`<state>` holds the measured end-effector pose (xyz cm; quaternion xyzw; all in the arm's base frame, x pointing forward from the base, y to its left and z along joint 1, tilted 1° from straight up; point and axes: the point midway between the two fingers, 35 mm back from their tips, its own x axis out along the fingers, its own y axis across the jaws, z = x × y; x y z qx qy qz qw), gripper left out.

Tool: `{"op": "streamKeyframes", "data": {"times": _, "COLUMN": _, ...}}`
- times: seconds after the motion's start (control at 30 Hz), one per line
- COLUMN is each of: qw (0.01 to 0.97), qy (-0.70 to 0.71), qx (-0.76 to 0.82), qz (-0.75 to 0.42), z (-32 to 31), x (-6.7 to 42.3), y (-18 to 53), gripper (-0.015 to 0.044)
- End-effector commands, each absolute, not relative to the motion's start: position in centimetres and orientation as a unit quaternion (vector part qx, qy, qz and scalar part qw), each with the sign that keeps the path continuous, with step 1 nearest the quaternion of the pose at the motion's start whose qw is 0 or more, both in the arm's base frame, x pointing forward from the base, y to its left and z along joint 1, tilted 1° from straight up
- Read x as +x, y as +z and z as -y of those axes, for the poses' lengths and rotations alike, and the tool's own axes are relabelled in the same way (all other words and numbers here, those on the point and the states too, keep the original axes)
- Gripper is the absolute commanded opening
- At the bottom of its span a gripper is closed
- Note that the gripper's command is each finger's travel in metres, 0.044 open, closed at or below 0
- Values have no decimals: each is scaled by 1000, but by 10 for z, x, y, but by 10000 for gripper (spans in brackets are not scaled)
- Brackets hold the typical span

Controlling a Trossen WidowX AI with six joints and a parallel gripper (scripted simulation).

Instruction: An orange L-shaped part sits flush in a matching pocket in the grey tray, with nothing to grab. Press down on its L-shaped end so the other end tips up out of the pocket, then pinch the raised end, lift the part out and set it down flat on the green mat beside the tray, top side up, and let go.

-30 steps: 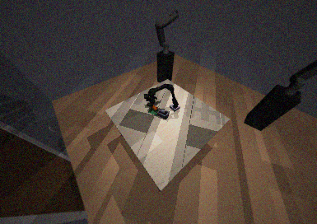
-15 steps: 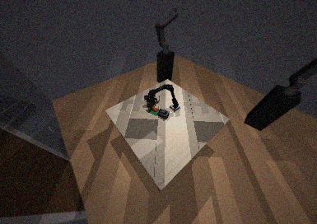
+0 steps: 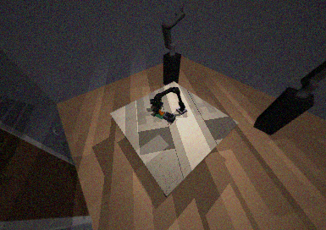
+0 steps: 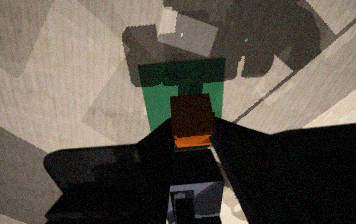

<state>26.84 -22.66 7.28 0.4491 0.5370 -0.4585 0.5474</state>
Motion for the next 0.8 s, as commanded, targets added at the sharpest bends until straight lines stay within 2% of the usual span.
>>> {"op": "streamKeyframes", "data": {"times": 0.0, "qw": 548, "qy": -458, "qx": 447, "qz": -538, "z": 227, "x": 268, "y": 72, "gripper": 0}}
{"op": "streamKeyframes", "data": {"times": 0.37, "qw": 547, "qy": -459, "qx": 449, "qz": -537, "z": 227, "x": 268, "y": 72, "gripper": 0}}
{"op": "streamKeyframes", "data": {"times": 0.77, "qw": 547, "qy": -458, "qx": 449, "qz": -537, "z": 227, "x": 270, "y": 84, "gripper": 315}}
